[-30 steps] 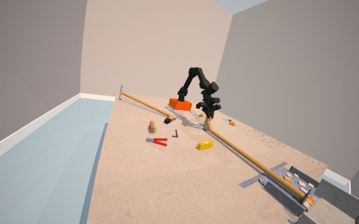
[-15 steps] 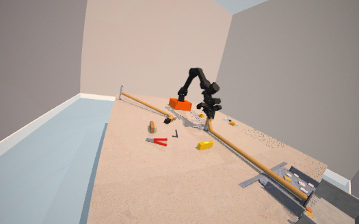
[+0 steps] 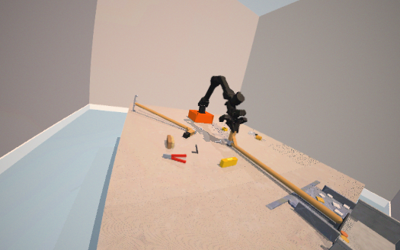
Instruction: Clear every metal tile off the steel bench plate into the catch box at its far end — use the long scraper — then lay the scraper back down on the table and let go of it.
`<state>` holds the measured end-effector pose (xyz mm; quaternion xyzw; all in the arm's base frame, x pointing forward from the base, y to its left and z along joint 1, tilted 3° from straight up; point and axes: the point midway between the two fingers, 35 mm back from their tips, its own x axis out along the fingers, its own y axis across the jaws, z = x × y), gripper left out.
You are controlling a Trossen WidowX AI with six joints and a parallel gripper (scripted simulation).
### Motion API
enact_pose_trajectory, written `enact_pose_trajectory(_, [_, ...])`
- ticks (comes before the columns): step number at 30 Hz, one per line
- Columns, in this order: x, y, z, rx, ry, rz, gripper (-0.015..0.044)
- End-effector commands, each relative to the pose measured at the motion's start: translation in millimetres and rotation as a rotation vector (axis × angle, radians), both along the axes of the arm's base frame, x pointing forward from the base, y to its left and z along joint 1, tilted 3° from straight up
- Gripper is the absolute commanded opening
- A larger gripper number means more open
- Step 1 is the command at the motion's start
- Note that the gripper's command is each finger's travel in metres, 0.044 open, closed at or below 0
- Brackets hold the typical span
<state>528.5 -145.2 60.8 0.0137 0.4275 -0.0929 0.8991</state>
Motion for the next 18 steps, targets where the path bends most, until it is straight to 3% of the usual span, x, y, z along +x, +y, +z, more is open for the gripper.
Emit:
enact_pose_trajectory(1, [0.6,-0.6,1.2,-0.001,-0.006,-0.001,0.0000])
enact_pose_trajectory(18, [-21.0,1.2,6.0,-0.002,-0.006,-0.001,0.0000])
